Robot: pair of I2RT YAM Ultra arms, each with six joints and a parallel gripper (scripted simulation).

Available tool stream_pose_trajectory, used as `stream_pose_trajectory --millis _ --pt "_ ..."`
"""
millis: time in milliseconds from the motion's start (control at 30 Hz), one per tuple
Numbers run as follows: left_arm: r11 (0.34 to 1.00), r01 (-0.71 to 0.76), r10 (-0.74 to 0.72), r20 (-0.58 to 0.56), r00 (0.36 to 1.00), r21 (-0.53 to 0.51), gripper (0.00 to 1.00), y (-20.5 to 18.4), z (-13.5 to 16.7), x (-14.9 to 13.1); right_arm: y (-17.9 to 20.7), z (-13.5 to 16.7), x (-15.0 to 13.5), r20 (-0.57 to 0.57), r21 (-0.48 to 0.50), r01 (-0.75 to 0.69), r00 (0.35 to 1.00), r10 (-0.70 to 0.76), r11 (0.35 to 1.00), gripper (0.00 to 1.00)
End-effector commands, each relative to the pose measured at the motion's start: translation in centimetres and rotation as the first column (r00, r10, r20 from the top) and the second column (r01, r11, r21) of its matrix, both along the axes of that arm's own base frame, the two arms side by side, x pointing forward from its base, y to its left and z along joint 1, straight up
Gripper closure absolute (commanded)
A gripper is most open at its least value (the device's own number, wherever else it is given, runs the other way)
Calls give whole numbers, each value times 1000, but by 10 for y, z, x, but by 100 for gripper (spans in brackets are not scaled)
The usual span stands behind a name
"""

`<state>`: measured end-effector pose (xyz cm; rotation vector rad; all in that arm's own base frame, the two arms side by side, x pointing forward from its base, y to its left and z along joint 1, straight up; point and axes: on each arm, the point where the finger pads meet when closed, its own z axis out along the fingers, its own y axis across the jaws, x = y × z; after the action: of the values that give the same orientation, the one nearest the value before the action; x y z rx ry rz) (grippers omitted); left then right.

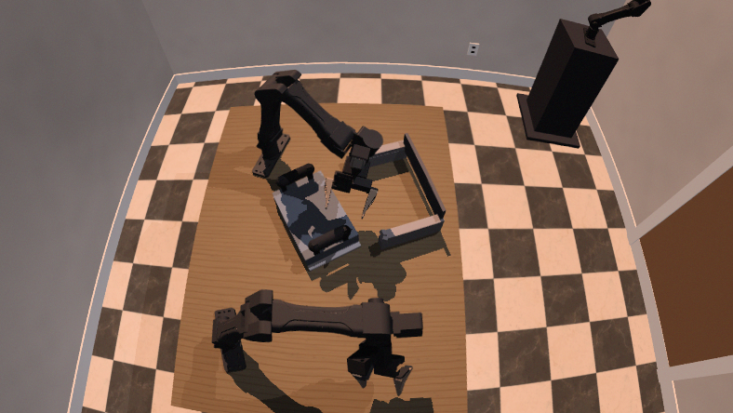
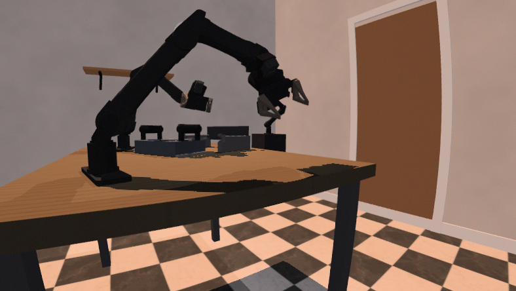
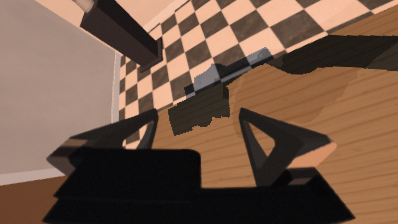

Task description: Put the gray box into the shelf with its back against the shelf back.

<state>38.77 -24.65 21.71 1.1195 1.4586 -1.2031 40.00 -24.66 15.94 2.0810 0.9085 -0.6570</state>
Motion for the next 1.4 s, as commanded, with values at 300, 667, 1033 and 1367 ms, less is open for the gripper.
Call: stream_pose_trajectory --millis 300,667,1033,1367 --pt "1000 1 -1 15 1000 -3 0 0 5 0 0 5 0 13 -5 0 1000 0 1000 0" --pt "1000 -10 10 17 1000 -5 0 -5 27 0 9 14 4 25 -3 -39 999 39 999 0" --pt "994 -95 105 -220 970 56 0 -11 18 -1 42 12 19 -17 46 -206 978 207 978 0" --pt "970 -184 238 -462 854 161 0 -17 10 -8 89 12 35 -52 100 -421 903 427 902 0"
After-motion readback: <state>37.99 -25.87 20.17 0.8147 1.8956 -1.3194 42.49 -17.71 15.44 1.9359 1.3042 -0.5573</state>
